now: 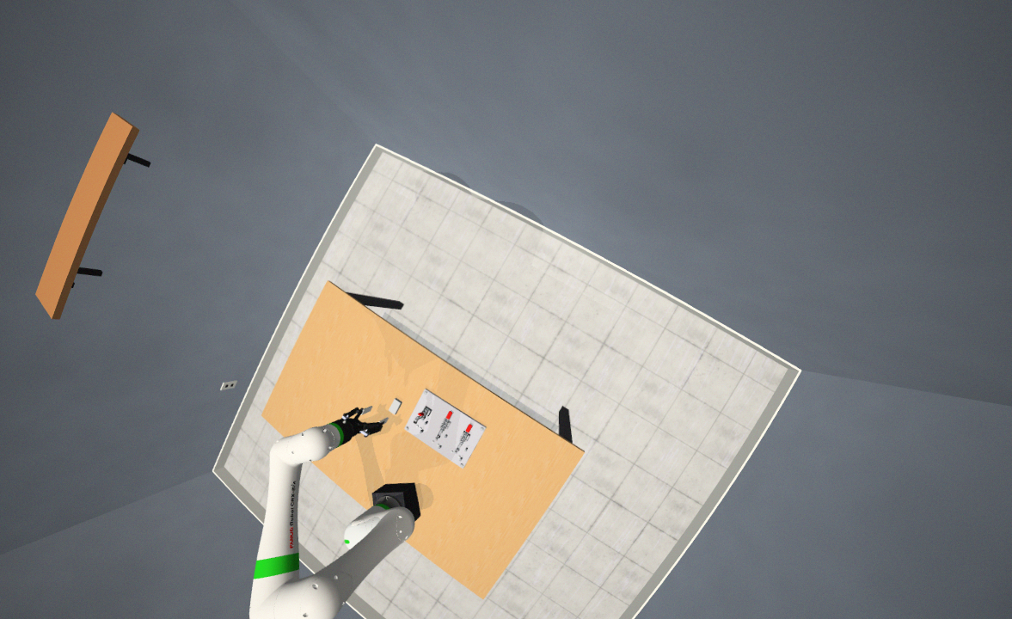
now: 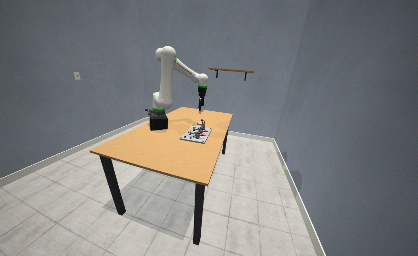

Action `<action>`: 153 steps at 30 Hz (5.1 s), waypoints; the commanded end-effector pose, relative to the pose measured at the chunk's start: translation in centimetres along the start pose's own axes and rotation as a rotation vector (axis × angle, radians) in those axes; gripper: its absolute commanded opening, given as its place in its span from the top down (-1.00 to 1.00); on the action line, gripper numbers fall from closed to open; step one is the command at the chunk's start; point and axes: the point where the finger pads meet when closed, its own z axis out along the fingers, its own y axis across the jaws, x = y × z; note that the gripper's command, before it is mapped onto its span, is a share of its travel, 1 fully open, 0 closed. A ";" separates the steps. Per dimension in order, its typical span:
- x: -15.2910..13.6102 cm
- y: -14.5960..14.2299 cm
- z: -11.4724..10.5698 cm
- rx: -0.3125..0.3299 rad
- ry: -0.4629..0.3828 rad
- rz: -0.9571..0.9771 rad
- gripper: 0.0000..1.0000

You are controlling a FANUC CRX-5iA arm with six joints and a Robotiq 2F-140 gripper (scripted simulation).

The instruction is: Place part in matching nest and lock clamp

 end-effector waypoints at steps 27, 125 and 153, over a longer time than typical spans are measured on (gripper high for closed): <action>0.0 0.0 10.6 0.000 0.001 0.000 -0.16; 0.0 0.0 14.2 0.000 0.001 0.000 1.00; 0.0 0.0 13.8 0.000 0.001 0.000 1.00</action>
